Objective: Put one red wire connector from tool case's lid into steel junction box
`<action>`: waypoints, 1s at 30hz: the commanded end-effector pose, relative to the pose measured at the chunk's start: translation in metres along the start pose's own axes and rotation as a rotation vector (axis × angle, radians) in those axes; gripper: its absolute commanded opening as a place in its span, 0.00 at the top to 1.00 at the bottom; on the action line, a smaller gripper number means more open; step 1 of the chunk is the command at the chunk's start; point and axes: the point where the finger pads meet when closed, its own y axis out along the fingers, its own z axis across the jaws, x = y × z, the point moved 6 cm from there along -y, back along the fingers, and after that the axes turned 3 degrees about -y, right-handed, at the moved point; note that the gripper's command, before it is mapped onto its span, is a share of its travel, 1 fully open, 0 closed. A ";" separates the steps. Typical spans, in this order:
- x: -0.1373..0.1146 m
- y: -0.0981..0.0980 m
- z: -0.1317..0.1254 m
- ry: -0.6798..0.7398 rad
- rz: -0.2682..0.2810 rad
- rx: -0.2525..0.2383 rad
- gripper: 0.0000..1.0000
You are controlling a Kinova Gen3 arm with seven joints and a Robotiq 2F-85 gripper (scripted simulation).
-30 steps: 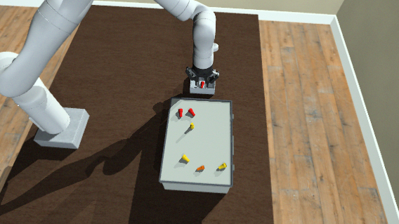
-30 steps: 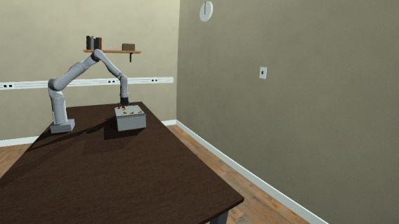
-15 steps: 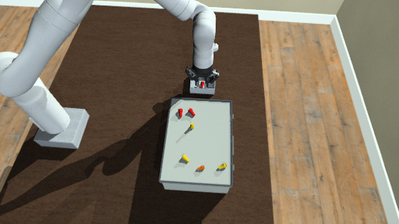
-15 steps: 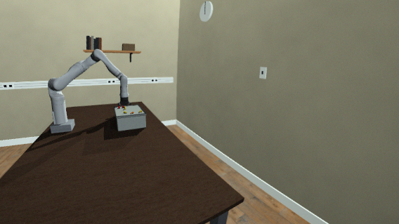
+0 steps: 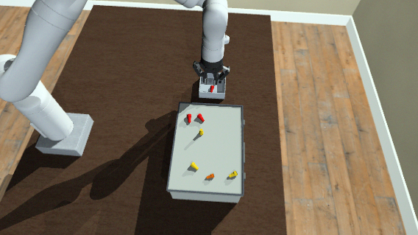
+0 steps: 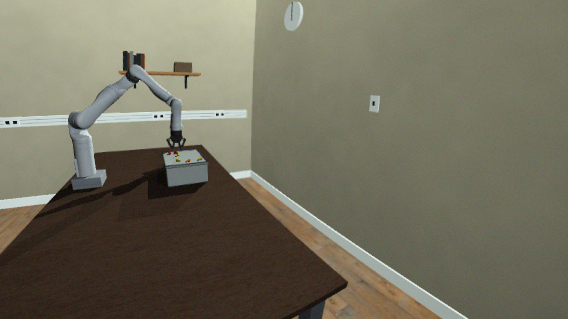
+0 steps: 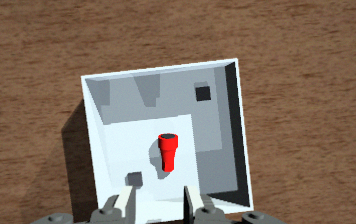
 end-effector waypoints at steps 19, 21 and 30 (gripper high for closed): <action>-0.005 -0.118 0.001 -0.006 0.020 0.021 0.63; -0.005 -0.118 0.001 -0.006 0.020 0.021 0.63; -0.005 -0.118 0.001 -0.006 0.020 0.021 0.63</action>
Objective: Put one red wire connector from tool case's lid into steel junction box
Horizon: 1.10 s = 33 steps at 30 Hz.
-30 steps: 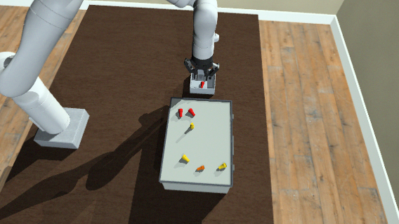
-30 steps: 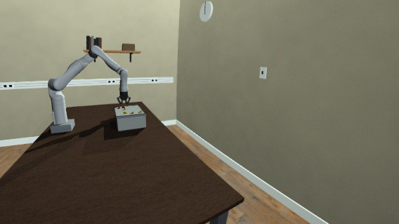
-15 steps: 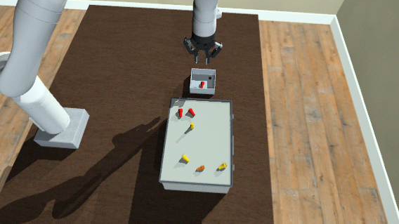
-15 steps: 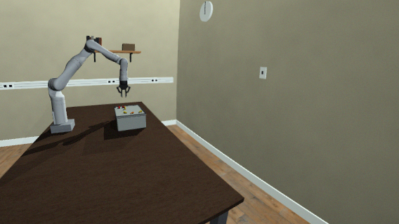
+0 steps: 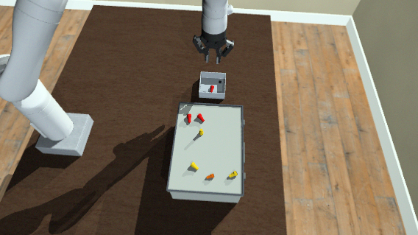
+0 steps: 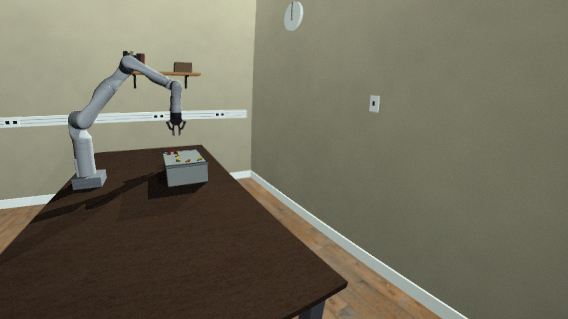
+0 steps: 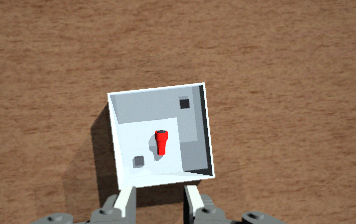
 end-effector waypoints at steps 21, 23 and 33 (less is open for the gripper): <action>0.000 -0.031 0.000 0.000 0.001 0.002 0.63; 0.000 -0.031 0.000 0.000 0.001 0.002 0.63; 0.000 -0.031 0.000 0.000 0.001 0.002 0.63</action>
